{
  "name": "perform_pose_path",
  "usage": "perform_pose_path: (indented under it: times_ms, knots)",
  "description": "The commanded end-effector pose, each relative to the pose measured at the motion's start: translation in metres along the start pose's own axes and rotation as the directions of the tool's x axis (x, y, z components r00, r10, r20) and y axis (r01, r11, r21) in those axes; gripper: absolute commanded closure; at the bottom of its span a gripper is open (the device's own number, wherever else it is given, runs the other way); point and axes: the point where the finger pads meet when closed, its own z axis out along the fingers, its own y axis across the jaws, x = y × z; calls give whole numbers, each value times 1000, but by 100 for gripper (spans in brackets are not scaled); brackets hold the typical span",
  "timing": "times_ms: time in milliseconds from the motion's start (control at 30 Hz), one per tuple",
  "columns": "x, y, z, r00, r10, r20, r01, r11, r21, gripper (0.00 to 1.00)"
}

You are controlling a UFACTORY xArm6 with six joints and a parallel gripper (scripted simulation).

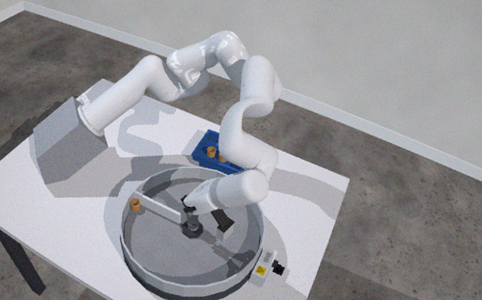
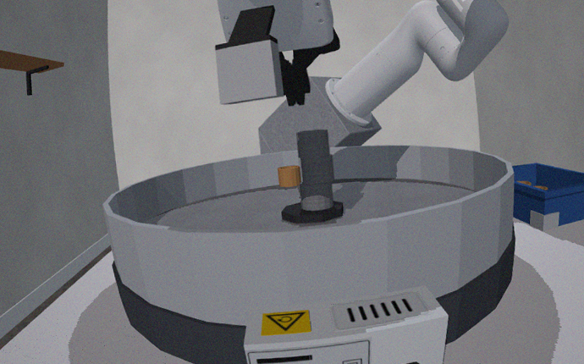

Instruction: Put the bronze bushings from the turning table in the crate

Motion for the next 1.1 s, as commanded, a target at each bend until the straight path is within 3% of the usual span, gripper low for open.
perform_pose_path:
  times_ms: [0, 300, 567, 633, 767, 1067]
  knots:
    - [-2, 1, 0, 1000, 0, -13, 0, 1000, -1, 100]
    - [-14, 6, 10, 996, -2, -88, 2, 1000, 0, 100]
    - [-45, 18, 38, 964, 0, -267, 0, 1000, -2, 100]
    - [-45, 18, 38, 964, 0, -267, 0, 1000, -2, 100]
    - [-65, 27, 55, 926, 4, -377, -8, 1000, -7, 100]
    - [-97, 39, 84, 836, 4, -548, -12, 1000, -10, 100]
